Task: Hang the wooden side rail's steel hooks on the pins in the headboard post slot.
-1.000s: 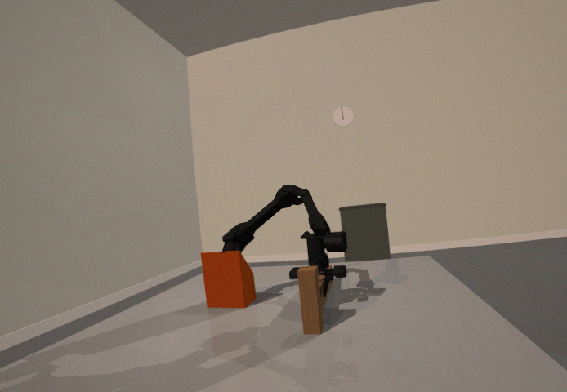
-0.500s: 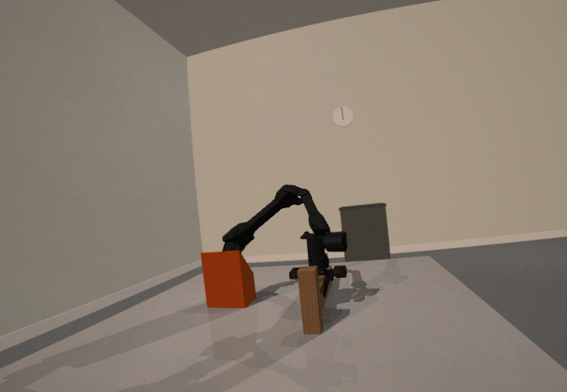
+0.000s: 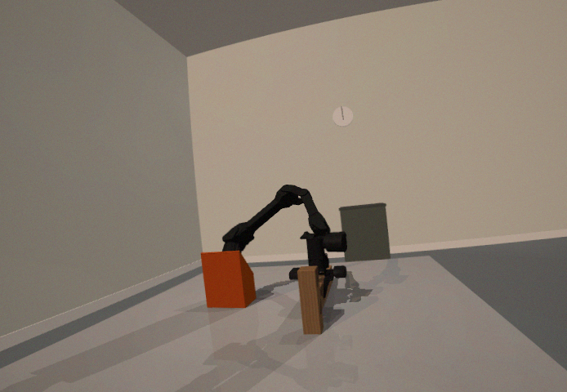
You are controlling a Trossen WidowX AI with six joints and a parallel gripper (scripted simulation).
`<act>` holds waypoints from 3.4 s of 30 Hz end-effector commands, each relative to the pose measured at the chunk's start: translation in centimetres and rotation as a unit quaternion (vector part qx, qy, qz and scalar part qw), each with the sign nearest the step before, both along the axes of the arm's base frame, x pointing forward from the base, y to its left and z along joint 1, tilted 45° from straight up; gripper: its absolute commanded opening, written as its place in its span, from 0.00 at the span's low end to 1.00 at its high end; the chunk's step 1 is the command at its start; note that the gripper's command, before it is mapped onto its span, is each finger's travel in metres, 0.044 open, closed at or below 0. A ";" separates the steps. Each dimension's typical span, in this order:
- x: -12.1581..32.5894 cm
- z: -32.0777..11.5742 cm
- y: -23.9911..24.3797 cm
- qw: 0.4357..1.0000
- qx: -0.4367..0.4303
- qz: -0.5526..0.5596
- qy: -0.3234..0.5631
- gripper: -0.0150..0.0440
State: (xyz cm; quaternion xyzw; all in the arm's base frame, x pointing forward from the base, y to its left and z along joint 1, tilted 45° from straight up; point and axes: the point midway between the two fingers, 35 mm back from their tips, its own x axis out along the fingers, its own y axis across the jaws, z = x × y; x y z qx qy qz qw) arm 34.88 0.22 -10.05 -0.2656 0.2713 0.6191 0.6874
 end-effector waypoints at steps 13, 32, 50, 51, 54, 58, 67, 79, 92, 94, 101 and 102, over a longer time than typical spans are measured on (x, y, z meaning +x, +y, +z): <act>0.1 -0.1 -0.6 1.000 -0.002 -0.005 -0.002 0.25; 0.1 -0.2 -0.8 1.000 -0.002 -0.005 -0.002 0.25; 0.1 -0.4 -0.9 1.000 -0.002 -0.005 -0.002 0.25; 0.1 -0.4 -0.9 1.000 -0.002 -0.005 -0.002 0.25; 0.1 -0.4 -1.0 1.000 -0.002 -0.005 -0.002 0.25; 0.0 -0.4 -1.0 1.000 -0.003 -0.005 -0.002 0.25; 0.1 -0.5 -1.0 1.000 -0.003 -0.005 -0.002 0.25; 0.1 -0.5 -1.1 1.000 -0.003 -0.005 -0.002 0.25; 0.1 -0.7 -1.2 1.000 -0.003 -0.005 -0.003 0.25; 0.1 -0.7 -1.2 1.000 -0.003 -0.005 -0.003 0.25; 0.0 -0.7 -1.3 1.000 -0.003 -0.005 -0.003 0.25; 0.0 -0.7 -1.3 1.000 -0.003 -0.005 -0.003 0.25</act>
